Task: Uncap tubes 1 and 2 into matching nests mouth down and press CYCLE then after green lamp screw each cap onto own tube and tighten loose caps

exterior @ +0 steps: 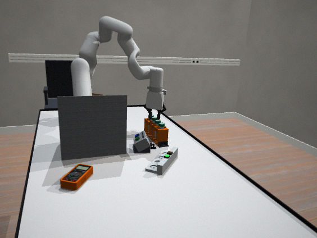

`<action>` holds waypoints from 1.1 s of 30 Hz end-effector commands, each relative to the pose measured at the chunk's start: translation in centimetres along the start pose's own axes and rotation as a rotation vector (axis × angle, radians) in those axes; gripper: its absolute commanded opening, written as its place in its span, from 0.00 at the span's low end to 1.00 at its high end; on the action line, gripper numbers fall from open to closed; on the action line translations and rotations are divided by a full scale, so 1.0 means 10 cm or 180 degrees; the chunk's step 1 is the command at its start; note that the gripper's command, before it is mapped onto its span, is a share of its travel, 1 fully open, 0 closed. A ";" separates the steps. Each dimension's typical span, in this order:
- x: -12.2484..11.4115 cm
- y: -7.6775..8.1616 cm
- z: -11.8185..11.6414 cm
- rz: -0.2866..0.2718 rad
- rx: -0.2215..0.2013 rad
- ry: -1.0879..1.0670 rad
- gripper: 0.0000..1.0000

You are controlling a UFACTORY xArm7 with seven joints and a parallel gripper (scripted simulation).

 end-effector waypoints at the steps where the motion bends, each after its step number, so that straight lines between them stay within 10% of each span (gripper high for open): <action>1: 0.00 0.02 0.01 0.0009 -0.0017 0.0637 0.46; 25: 0.00 0.02 0.01 -0.0006 -0.0018 0.4819 0.46; 33: 0.00 0.02 0.01 -0.0004 -0.0020 0.4841 0.46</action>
Point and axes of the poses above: the point where the finger pads meet when closed, its own y axis back along the fingers, its own z axis across the jaws, x = y × z, the point moved 5 cm from there along y, back along the fingers
